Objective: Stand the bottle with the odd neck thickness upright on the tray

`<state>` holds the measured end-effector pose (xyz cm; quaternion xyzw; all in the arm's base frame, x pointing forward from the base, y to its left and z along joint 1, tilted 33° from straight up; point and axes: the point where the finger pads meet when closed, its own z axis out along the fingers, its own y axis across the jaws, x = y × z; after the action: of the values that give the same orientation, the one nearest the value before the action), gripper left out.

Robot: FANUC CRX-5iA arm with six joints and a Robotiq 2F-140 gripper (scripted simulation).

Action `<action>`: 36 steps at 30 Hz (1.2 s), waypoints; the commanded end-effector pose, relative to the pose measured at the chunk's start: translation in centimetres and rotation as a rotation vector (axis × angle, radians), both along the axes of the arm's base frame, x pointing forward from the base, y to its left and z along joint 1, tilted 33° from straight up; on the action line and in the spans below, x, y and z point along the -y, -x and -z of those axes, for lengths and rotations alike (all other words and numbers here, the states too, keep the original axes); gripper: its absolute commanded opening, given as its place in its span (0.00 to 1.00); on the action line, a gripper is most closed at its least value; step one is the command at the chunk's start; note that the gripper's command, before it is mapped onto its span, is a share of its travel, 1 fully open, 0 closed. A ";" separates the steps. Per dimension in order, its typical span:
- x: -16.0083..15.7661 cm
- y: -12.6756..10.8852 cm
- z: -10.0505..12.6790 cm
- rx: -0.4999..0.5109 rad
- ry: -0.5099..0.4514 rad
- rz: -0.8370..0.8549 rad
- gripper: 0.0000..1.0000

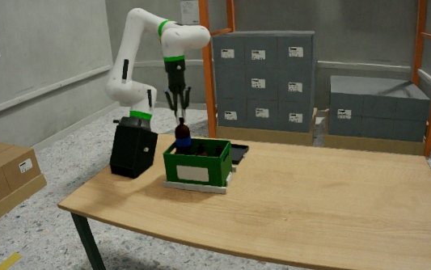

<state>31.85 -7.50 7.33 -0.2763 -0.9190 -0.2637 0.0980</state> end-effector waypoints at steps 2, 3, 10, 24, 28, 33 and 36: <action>0.2 0.0 -0.3 0.001 0.001 0.000 0.10; 0.2 0.0 -0.3 0.001 0.001 0.000 0.10; 0.7 -0.1 -1.0 0.001 0.001 0.000 0.10; 1.3 -0.1 -2.0 0.001 0.001 0.000 0.10; 1.4 -0.1 -2.1 0.001 0.001 0.000 0.10; 1.4 -0.1 -2.2 0.001 0.001 0.000 0.10; 1.5 -0.1 -2.2 0.001 0.001 0.000 0.10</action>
<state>31.94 -8.90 9.51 -0.2763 -0.9190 -0.2637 0.0980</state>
